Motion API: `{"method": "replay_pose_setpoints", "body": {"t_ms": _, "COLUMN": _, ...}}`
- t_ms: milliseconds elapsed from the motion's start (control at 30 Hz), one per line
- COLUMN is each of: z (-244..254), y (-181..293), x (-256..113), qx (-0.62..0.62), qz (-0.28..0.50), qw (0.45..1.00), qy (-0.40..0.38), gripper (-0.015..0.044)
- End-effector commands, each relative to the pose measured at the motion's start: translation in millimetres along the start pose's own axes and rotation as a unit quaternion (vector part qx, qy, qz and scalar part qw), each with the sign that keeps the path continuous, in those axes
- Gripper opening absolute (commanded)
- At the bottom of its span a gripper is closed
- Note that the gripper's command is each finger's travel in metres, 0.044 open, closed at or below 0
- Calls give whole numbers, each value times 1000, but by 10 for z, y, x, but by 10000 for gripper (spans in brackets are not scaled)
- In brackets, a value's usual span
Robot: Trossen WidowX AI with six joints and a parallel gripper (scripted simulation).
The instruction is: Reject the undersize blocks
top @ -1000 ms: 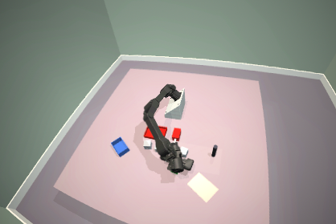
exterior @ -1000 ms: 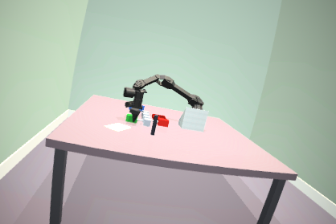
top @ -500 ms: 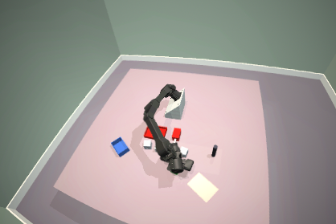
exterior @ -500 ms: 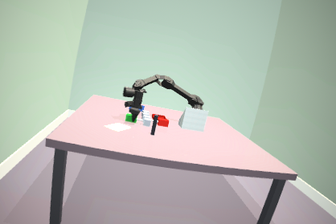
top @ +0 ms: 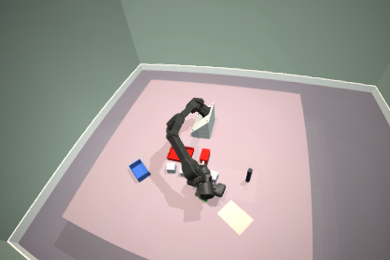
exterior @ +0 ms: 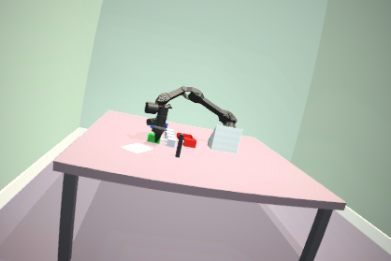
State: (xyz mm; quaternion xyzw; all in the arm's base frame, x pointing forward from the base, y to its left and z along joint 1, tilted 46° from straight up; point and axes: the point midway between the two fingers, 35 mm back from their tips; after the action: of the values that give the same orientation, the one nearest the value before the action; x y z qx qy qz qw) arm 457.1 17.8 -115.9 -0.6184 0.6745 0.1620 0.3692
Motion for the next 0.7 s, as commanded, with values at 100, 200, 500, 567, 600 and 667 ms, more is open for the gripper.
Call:
{"method": "replay_pose_setpoints", "body": {"t_ms": 100, "z": -5, "y": -2, "x": -48, "qx": 2, "qz": -7, "qw": 1000, "qy": -1, "gripper": 0}}
{"method": "replay_pose_setpoints", "body": {"t_ms": 200, "z": -6, "y": -9, "x": -50, "qx": 3, "qz": -7, "qw": 1000, "qy": -1, "gripper": 0}}
{"method": "replay_pose_setpoints", "body": {"t_ms": 500, "z": -11, "y": -44, "x": -58, "qx": 3, "qz": -8, "qw": 1000, "qy": -1, "gripper": 0}}
{"method": "replay_pose_setpoints", "body": {"t_ms": 567, "z": -11, "y": -45, "x": -55, "qx": 3, "qz": -8, "qw": 1000, "qy": -1, "gripper": 0}}
{"method": "replay_pose_setpoints", "body": {"t_ms": 600, "z": -10, "y": -44, "x": -50, "qx": 3, "qz": -8, "qw": 1000, "qy": -1, "gripper": 0}}
{"method": "replay_pose_setpoints", "body": {"t_ms": 667, "z": -9, "y": -41, "x": -38, "qx": 3, "qz": -7, "qw": 1000, "qy": -1, "gripper": 0}}
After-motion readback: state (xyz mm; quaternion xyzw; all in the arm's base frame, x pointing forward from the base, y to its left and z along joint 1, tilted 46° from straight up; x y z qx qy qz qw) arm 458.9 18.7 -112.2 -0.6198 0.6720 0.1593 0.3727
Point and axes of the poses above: the point midway between the two fingers, 35 mm back from their tips, its own x axis out along the fingers, its own z axis across the jaws, y = z × x, and after that the axes turned 6 degrees about x, right-handed
